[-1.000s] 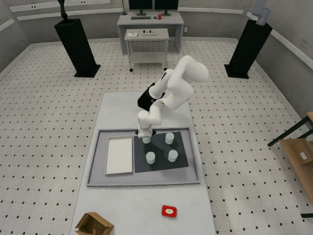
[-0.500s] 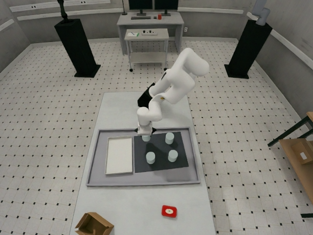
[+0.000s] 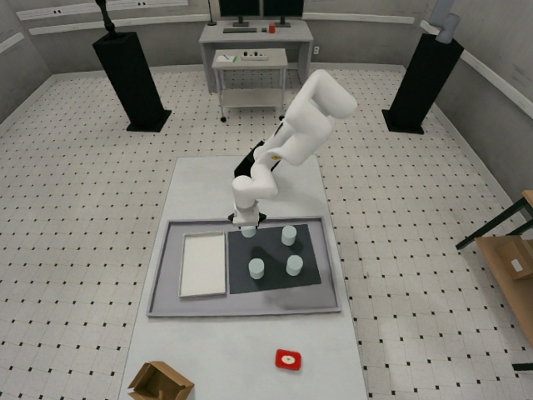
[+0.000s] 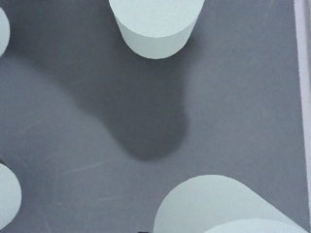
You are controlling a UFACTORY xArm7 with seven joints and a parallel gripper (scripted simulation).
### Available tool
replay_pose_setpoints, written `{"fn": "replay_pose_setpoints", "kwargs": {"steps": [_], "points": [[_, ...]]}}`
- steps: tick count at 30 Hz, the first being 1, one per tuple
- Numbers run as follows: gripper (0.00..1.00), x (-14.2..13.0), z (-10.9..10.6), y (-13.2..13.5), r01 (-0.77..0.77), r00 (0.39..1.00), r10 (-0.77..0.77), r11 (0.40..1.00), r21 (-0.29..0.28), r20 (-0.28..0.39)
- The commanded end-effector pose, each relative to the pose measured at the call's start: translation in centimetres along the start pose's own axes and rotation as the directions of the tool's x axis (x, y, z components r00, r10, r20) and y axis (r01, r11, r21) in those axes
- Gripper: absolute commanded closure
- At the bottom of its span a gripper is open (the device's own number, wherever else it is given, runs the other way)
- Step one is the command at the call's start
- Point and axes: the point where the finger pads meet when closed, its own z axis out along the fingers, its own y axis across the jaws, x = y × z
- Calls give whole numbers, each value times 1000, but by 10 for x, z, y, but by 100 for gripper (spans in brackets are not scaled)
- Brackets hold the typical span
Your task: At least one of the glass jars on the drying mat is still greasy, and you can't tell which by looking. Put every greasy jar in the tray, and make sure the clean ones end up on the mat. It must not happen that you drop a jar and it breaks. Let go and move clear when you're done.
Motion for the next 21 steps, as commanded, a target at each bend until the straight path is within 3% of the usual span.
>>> {"fn": "replay_pose_setpoints", "kwargs": {"steps": [1, 7, 21], "points": [[100, 1, -13, 1, -1, 1000, 1, 1000, -2, -3], [100, 1, -29, 1, -1, 1000, 1, 1000, -2, -3], [100, 19, -29, 37, -1, 1000, 1, 1000, -2, -3]]}}
